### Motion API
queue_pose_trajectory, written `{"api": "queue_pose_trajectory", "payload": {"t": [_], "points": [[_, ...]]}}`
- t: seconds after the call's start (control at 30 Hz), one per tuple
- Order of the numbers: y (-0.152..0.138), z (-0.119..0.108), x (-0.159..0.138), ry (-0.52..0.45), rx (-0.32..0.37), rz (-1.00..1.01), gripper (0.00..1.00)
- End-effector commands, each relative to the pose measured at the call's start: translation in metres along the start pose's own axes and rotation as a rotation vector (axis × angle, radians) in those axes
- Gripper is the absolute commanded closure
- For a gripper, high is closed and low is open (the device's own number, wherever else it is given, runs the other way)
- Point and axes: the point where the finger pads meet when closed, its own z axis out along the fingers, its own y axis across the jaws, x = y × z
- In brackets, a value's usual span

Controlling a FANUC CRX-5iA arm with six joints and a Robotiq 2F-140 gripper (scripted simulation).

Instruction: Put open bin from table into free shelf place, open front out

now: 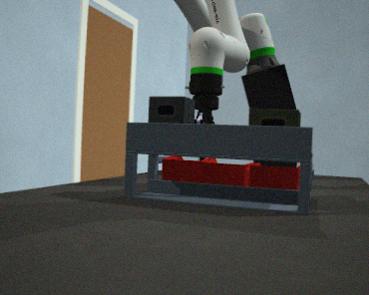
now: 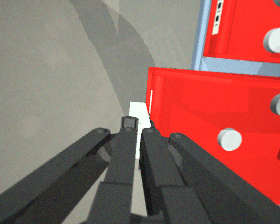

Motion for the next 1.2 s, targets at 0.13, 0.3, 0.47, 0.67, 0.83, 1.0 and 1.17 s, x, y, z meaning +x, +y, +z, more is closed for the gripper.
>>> {"api": "queue_pose_trajectory", "payload": {"t": [0.13,0.3,0.47,0.67,0.83,1.0,1.17], "points": [[0.002,0.000,0.000,0.000,0.000,0.000,1.00],[0.004,0.000,0.000,0.000,0.000,0.000,1.00],[0.006,0.000,0.000,0.000,0.000,0.000,1.00],[0.008,0.000,0.000,0.000,0.000,0.000,1.00],[0.011,0.000,0.000,0.000,0.000,0.000,1.00],[0.014,0.000,0.000,0.000,0.000,0.000,1.00],[0.016,0.000,0.000,0.000,0.000,0.000,1.00]]}}
